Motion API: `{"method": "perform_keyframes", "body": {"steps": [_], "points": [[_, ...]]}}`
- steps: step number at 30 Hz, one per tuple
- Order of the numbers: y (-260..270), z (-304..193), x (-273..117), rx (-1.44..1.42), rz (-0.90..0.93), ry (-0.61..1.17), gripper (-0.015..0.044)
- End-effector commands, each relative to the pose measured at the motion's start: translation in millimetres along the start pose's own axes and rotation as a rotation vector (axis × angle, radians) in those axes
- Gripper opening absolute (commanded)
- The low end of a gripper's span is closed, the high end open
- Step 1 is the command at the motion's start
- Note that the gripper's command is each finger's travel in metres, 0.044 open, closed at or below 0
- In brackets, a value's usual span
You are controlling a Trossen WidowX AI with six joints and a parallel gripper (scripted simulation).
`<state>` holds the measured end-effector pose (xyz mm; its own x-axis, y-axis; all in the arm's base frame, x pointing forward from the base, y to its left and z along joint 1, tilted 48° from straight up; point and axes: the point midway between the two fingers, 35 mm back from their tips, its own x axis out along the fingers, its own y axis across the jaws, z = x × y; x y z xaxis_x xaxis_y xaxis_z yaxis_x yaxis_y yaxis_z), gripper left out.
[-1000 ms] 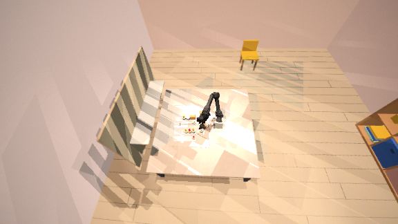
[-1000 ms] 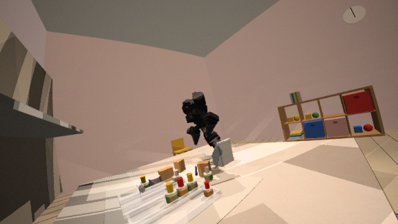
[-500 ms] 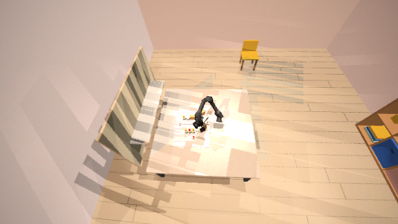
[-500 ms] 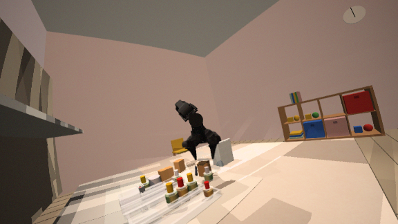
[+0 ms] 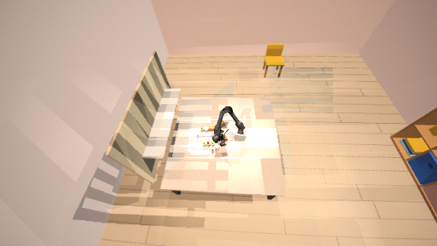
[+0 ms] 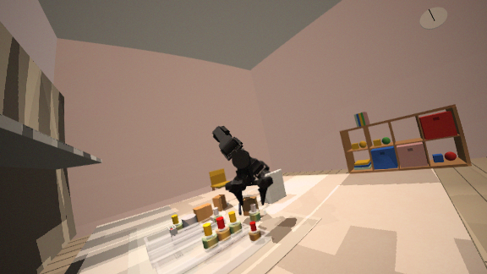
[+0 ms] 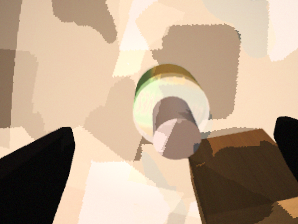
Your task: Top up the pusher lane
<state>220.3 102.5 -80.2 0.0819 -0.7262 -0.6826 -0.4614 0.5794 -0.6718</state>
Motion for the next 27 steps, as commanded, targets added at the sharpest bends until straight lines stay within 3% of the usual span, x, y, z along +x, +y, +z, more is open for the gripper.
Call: {"method": "perform_keyframes", "body": {"steps": [1, 23, 27], "points": [[0, -3, 10, -0.009, -0.008, 0.01, 0.044], [-1, -4, 40, -0.009, -0.009, 0.011, 0.044], [-1, -4, 40, -0.009, -0.009, 0.011, 0.0335]]}}
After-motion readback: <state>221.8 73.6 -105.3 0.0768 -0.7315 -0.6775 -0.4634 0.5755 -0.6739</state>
